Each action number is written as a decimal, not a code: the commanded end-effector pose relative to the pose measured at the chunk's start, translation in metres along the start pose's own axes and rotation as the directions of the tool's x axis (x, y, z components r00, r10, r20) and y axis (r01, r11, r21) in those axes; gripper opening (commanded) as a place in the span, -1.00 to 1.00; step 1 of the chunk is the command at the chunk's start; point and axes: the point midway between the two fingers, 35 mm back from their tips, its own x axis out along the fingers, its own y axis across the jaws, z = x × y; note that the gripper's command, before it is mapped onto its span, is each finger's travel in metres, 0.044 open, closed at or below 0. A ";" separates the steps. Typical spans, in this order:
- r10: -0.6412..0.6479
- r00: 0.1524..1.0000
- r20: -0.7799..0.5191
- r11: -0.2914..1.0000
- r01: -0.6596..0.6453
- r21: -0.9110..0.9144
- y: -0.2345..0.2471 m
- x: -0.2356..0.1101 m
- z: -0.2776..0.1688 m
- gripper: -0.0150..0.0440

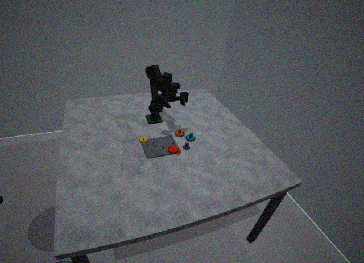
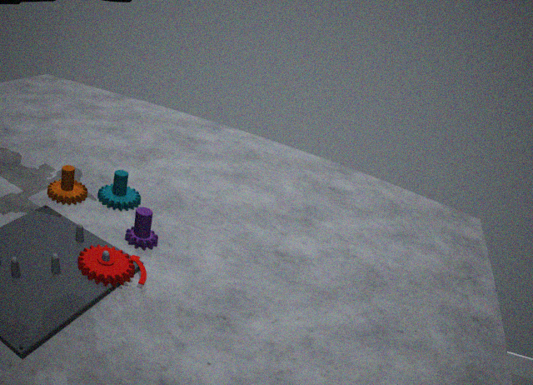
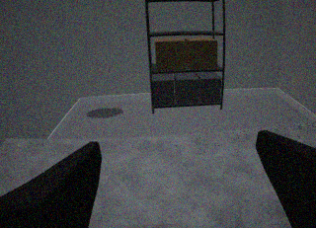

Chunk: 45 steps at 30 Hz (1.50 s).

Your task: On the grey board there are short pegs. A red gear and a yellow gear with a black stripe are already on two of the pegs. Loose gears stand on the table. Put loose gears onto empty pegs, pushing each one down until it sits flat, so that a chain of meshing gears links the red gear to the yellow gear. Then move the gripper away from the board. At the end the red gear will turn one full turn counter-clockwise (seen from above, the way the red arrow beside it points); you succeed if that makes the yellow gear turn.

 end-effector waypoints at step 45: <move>-0.005 0.052 -0.999 1.000 -0.023 -0.006 0.102 -0.097 -0.230 1.00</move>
